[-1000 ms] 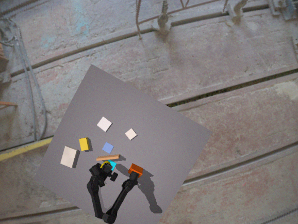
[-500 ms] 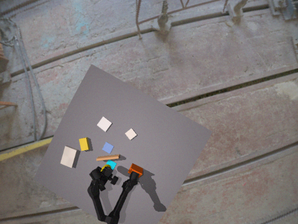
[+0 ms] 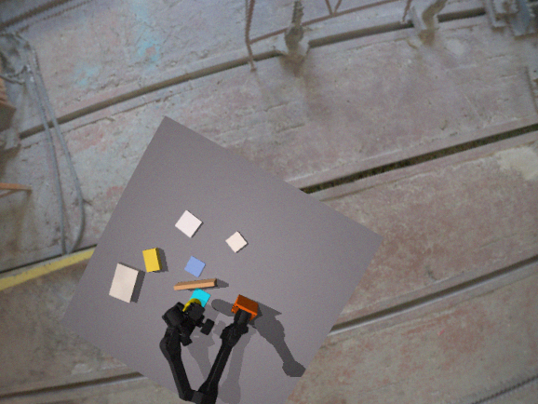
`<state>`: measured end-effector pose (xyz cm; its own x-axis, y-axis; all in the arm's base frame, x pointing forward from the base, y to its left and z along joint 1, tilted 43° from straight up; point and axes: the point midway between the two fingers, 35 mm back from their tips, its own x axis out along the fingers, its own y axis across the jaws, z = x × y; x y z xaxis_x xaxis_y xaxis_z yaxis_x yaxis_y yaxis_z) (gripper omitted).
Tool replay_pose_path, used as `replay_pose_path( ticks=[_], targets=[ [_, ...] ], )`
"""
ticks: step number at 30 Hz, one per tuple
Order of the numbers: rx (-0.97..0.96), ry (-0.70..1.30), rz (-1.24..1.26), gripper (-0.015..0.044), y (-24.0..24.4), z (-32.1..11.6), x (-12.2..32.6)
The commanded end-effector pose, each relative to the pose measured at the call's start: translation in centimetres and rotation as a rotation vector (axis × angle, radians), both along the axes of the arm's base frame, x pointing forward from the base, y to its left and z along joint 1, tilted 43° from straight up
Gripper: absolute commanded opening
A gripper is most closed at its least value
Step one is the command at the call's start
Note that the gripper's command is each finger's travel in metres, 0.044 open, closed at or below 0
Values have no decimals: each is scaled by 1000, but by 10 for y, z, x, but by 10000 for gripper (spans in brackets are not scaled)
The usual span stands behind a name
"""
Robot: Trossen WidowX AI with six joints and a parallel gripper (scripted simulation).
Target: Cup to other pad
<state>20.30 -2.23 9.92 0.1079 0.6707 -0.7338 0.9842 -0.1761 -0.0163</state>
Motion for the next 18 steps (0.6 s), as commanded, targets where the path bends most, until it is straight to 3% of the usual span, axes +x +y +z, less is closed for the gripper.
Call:
replay_pose_path(
  ticks=[1,18],
  targets=[
    [1,-3,-6,0,4,-2,1],
    [0,-4,-6,0,17,-17,3]
  ],
)
